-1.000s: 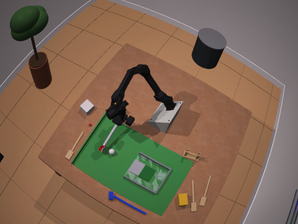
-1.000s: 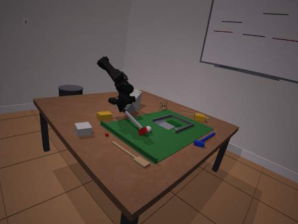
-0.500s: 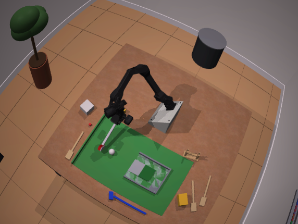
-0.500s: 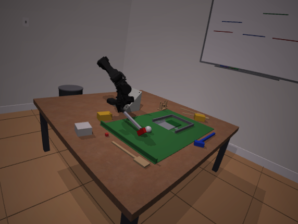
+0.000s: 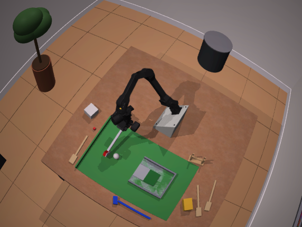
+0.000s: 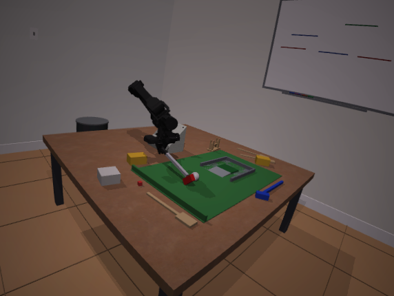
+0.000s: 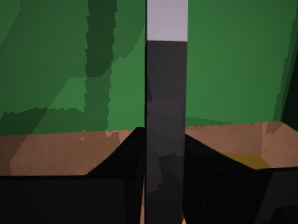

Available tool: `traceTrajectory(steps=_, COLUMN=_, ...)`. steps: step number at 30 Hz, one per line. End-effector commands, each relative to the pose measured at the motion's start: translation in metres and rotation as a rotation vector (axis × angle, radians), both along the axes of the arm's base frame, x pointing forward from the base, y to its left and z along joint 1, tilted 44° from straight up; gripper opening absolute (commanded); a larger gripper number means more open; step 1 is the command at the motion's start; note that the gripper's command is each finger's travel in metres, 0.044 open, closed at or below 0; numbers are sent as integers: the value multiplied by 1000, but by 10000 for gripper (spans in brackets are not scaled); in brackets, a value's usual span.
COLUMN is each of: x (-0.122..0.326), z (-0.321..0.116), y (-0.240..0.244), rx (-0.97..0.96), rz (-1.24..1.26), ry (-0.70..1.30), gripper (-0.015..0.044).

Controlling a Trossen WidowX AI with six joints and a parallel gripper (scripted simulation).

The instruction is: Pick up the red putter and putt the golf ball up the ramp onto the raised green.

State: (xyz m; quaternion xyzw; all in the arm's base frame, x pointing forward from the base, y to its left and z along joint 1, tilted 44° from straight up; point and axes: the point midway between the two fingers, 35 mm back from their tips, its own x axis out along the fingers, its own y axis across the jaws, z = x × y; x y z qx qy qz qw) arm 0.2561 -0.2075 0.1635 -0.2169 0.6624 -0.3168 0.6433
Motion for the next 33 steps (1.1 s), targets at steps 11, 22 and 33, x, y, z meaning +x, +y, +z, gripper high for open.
traceTrajectory(steps=11, x=6, z=-67, y=78, rx=6, rz=27, ry=18, gripper=0)
traceTrajectory(steps=22, x=10, z=-29, y=115, rx=7, rz=27, ry=19, gripper=0)
traceTrajectory(steps=33, x=9, z=-35, y=108, rx=5, rz=27, ry=26, gripper=0)
